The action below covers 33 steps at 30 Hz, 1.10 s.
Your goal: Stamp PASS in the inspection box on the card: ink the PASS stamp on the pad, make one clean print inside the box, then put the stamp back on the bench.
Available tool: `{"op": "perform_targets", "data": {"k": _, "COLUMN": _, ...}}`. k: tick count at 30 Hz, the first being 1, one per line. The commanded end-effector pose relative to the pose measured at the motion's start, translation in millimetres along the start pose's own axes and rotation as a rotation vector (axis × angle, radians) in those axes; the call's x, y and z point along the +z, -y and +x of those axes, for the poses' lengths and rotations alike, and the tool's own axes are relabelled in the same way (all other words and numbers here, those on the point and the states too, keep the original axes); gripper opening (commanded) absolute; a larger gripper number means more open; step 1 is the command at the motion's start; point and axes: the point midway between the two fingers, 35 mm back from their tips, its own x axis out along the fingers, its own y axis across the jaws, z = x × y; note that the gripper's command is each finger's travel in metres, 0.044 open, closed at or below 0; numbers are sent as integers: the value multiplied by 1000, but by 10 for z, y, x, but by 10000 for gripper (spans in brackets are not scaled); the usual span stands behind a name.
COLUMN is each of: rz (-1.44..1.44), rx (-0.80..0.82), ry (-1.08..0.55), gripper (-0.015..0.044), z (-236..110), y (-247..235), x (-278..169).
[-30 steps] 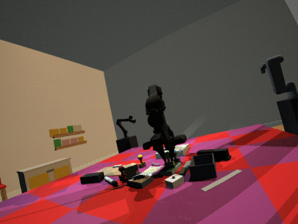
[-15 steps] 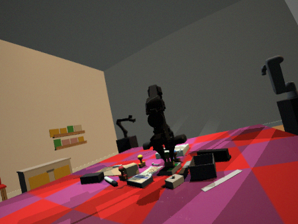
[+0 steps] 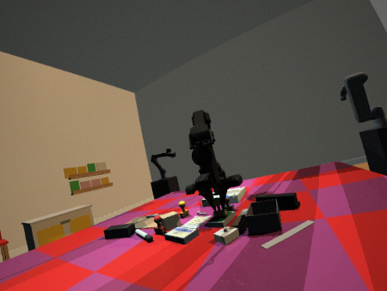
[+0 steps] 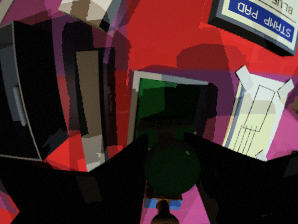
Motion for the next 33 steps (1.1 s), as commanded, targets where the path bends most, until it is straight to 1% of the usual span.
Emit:
{"op": "perform_targets", "data": {"k": 1, "rz": 0, "rx": 3, "ry": -1, "gripper": 0, "z": 27, "y": -5, "x": -3}}
{"op": "perform_targets", "data": {"k": 17, "rz": 0, "rx": 3, "ry": -1, "gripper": 0, "z": 26, "y": -5, "x": -3}}
{"op": "perform_targets", "data": {"k": 33, "rz": 0, "rx": 3, "ry": -1, "gripper": 0, "z": -49, "y": -6, "x": -2}}
